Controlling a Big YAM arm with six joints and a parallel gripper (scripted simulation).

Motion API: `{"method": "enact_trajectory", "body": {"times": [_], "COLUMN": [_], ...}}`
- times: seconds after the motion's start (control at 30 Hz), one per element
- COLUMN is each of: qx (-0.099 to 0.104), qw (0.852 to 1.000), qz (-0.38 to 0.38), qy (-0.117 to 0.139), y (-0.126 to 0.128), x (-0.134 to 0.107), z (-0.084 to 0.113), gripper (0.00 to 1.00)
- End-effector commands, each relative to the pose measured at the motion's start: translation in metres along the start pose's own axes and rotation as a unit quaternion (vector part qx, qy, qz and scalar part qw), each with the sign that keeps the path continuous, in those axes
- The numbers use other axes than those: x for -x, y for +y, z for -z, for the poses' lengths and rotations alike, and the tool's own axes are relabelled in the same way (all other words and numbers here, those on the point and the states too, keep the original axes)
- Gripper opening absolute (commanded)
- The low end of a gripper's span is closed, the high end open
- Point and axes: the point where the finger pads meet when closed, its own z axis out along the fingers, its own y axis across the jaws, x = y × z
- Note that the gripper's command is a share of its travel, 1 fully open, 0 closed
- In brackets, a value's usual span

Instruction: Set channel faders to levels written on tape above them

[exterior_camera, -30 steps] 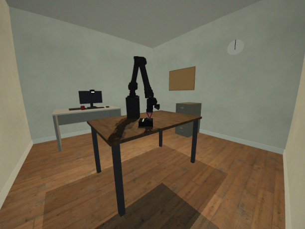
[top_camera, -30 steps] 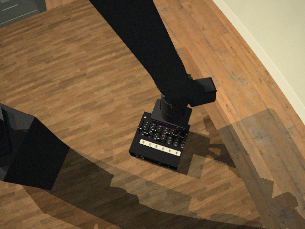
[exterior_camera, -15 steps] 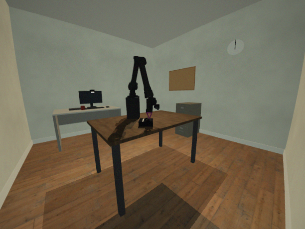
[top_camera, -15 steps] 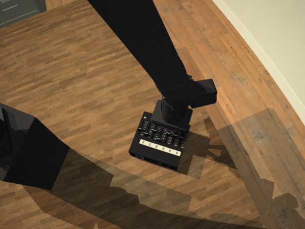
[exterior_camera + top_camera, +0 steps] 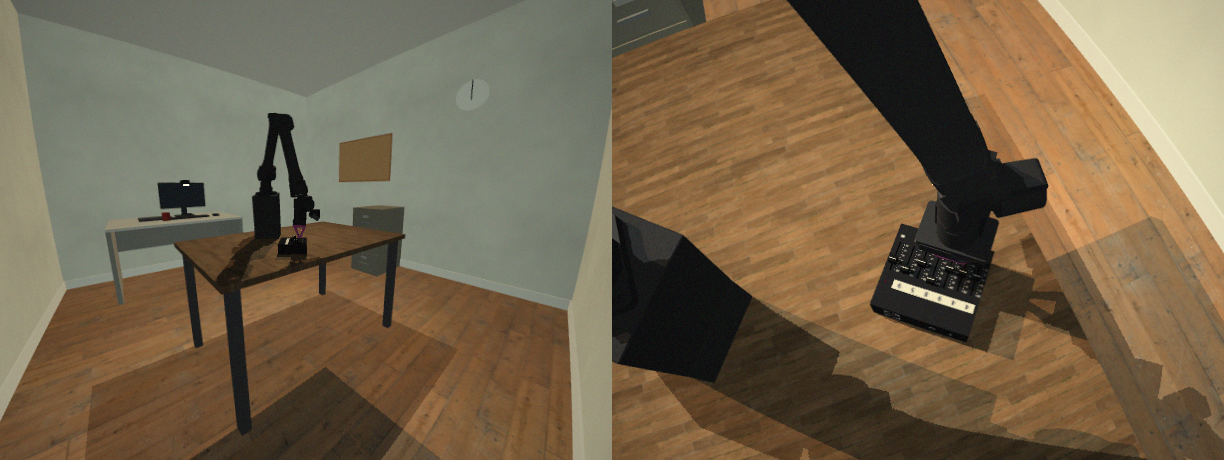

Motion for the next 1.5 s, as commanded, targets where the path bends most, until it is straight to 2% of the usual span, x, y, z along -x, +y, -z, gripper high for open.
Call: {"method": "enact_trajectory", "body": {"times": [0.0, 0.83, 1.47], "qx": [-0.009, -0.009, -0.018], "qw": [1.000, 1.000, 1.000], "qz": [0.004, 0.004, 0.003], "qy": [-0.008, -0.008, -0.014], "y": [-0.0075, -0.0065, -0.0139], "x": [0.0016, 0.0009, 0.0051], "z": [0.0040, 0.0042, 0.0097], "gripper": [0.00, 0.00, 0.00]}}
